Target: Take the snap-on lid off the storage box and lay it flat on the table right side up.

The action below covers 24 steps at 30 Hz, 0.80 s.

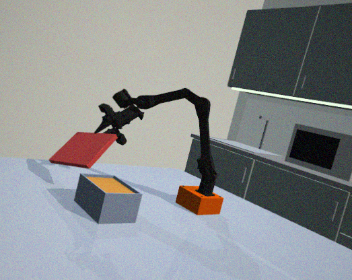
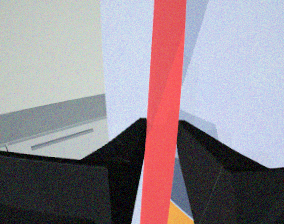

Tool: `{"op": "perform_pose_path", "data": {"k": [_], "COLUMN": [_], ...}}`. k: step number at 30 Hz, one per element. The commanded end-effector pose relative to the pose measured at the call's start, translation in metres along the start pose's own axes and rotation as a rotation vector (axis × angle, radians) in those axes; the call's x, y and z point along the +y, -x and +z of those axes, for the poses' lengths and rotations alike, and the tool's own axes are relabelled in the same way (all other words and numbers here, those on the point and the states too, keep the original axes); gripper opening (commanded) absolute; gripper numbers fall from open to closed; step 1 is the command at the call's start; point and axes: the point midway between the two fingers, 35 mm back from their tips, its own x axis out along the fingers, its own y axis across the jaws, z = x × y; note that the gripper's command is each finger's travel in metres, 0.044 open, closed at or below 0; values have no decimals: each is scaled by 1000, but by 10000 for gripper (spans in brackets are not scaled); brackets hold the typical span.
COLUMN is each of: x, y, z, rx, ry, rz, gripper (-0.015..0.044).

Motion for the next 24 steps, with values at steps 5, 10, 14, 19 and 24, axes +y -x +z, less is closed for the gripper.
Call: {"op": "perform_pose_path", "data": {"k": [5,10,14,19,24], "x": [-4,-7,-9,-12,-15], "y": [-4,-7,-9,-12,-14], "z": [-1,-1,-1,-1,-1], "rx": [7,7,7,7,7], "ry": [7,7,7,7,7], "rz": [9,9,9,9,9], "gripper": [0,0,0,0,0]}}
